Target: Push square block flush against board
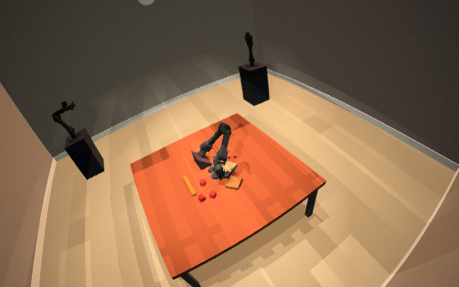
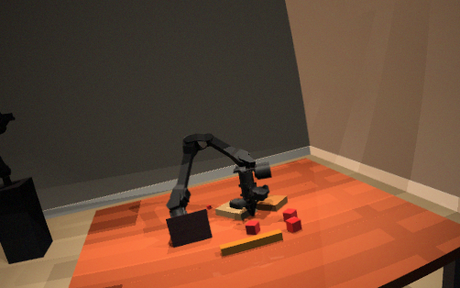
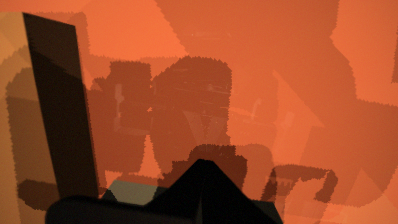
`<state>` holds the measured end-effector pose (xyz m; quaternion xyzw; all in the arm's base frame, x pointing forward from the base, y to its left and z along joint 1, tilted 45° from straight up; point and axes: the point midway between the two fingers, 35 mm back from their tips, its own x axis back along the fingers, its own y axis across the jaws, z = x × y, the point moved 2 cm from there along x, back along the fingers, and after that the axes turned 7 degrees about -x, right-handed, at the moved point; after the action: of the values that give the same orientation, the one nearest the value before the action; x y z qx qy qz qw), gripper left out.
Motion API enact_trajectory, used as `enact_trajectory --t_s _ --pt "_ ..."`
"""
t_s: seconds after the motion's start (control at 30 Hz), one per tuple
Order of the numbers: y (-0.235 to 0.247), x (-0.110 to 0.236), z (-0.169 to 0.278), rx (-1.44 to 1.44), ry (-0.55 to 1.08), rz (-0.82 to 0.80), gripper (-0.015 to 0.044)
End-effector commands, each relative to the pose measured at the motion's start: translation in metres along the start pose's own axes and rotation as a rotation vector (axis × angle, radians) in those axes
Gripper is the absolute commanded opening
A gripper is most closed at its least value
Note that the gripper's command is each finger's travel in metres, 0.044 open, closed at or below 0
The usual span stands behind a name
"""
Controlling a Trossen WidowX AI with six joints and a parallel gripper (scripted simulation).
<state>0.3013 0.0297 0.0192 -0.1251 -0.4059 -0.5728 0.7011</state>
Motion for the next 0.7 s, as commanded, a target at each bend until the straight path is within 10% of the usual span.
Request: enact_trajectory --t_s 0.0,0.67 --pt "0.004 0.003 -0.007 0.006 -0.005 -0.010 0.0000" --pt "0.007 0.003 -0.038 0.006 -0.006 -0.010 0.0000"
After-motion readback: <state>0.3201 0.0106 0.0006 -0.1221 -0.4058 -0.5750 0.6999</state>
